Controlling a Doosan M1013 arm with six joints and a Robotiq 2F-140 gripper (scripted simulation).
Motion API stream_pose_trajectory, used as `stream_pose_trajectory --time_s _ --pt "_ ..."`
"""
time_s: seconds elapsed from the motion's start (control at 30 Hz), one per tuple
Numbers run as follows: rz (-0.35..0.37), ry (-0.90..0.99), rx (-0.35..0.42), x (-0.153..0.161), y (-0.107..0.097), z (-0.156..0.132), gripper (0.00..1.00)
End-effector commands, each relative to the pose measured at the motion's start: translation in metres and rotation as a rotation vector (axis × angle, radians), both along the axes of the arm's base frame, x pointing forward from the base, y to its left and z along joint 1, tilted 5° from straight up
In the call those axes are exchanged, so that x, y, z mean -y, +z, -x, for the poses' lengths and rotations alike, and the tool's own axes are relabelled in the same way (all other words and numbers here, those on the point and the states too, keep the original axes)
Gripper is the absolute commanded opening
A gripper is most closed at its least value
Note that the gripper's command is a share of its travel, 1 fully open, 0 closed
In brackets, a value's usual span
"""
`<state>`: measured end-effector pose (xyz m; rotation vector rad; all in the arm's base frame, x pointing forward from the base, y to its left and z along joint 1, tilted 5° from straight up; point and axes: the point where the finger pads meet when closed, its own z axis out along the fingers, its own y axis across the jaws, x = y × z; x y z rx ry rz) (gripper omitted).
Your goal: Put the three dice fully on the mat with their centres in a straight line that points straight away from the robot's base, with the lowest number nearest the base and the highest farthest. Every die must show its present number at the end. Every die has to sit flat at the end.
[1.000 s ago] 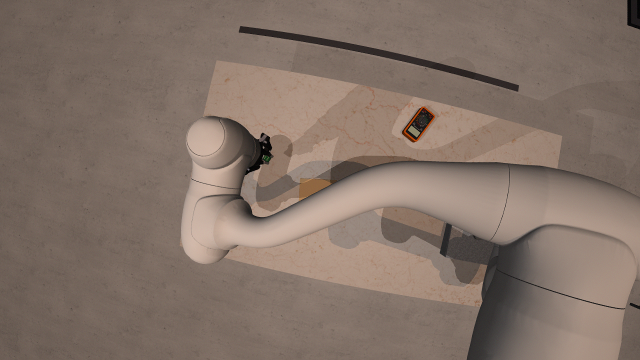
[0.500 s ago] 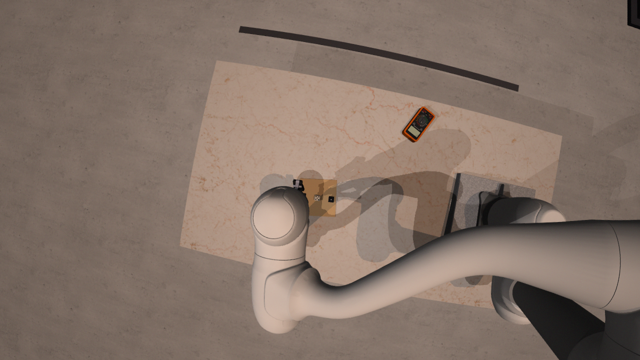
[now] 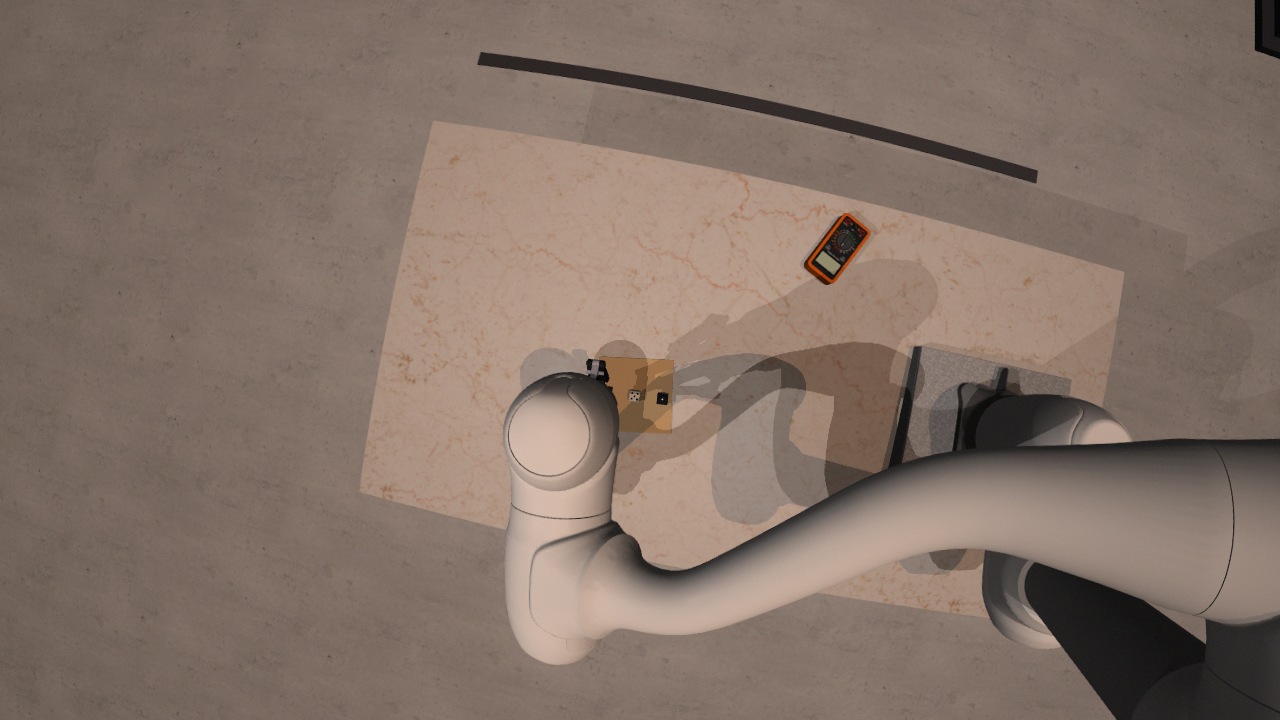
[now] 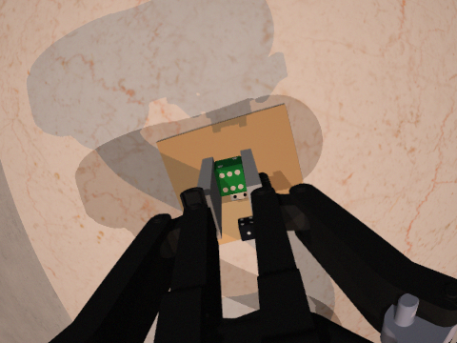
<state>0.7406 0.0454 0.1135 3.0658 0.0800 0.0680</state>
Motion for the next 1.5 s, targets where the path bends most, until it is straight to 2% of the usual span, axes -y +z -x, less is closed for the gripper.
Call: stream_pose_trajectory --time_s 0.0,0.3,0.37,0.57,0.73,1.47 --pt "0.0 0.0 0.001 0.0 -0.005 -0.001 0.18" --pt "0.0 0.0 0.001 0.003 -0.044 -0.003 0.18" --pt "0.0 0.0 0.001 0.003 -0.044 -0.003 0.18" --pt "0.0 0.0 0.001 0.004 -0.071 -0.004 0.18" --pt "0.0 0.0 0.001 0.005 -0.085 -0.005 0.18" --pt "0.0 0.0 0.001 0.006 -0.09 -0.005 0.18"
